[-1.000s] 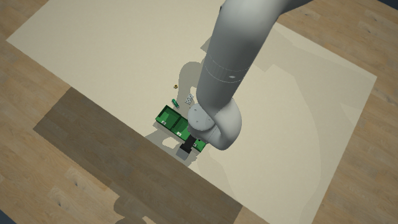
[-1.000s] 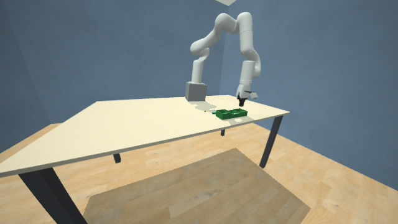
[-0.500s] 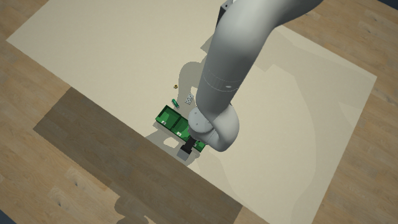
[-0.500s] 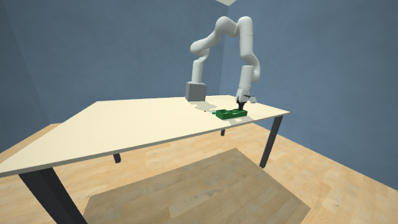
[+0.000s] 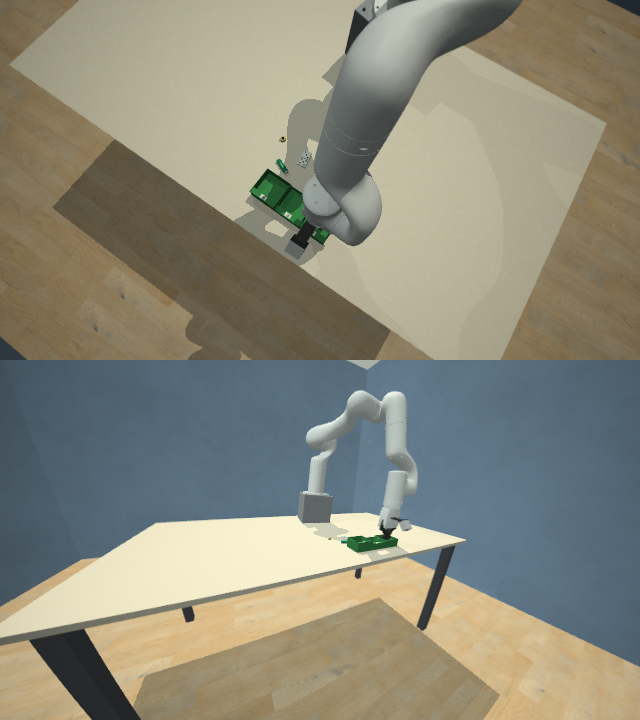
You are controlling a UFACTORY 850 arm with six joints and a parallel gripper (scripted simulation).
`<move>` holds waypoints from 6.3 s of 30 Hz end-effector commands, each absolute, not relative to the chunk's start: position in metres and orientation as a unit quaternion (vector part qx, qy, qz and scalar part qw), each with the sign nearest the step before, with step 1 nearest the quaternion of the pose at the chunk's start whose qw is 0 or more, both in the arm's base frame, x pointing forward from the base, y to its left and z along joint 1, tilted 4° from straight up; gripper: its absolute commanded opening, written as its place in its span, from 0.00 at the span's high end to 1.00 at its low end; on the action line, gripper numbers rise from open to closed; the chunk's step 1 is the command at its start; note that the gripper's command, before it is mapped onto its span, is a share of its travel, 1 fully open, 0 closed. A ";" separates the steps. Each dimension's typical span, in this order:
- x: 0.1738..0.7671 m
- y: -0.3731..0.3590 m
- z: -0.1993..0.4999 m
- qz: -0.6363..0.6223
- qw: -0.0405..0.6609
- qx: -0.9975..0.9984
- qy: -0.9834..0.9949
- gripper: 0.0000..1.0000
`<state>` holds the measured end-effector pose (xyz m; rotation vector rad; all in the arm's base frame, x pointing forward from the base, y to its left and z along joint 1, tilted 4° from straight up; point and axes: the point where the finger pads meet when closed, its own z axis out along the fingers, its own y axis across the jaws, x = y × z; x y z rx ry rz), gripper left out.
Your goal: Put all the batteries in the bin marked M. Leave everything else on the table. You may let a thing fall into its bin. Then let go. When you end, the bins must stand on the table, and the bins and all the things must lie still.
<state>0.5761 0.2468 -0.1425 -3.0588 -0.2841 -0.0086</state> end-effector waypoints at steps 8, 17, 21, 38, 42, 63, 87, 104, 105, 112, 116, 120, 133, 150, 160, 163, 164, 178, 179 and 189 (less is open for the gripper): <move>0.577 0.247 -0.143 -0.004 0.035 -0.995 -0.092 0.93; 0.577 0.247 -0.143 -0.004 0.035 -0.995 -0.092 0.93; 0.577 0.247 -0.143 -0.004 0.035 -0.995 -0.092 0.93; 0.577 0.247 -0.143 -0.004 0.035 -0.995 -0.092 0.93; 0.577 0.247 -0.143 -0.004 0.035 -0.995 -0.092 0.93; 0.577 0.246 -0.119 -0.004 0.035 -0.995 -0.092 0.93; 0.577 0.243 -0.083 -0.004 0.035 -0.995 -0.092 0.93; 0.577 0.235 0.032 -0.004 0.035 -0.995 -0.092 0.93; 0.577 0.235 0.032 -0.004 0.035 -0.995 -0.092 0.93; 0.577 0.234 0.041 -0.004 0.035 -0.995 -0.092 0.93; 0.577 0.234 0.041 -0.004 0.035 -0.995 -0.092 0.93; 0.577 0.234 0.041 -0.004 0.035 -0.995 -0.092 0.93; 0.564 0.174 -0.002 0.002 0.036 -0.998 0.046 0.72; 0.543 0.078 -0.070 0.012 0.032 -0.970 0.242 0.72; 0.535 0.040 -0.096 0.016 0.027 -0.936 0.352 0.72; 0.535 0.040 -0.096 0.018 0.026 -0.923 0.384 0.72; 0.535 0.040 -0.096 0.018 0.026 -0.918 0.395 0.72; 0.535 0.040 -0.096 0.021 0.029 -0.844 0.535 0.72; 0.535 0.040 -0.096 0.022 0.030 -0.838 0.545 0.72; 0.535 0.040 -0.096 0.024 0.031 -0.769 0.639 0.72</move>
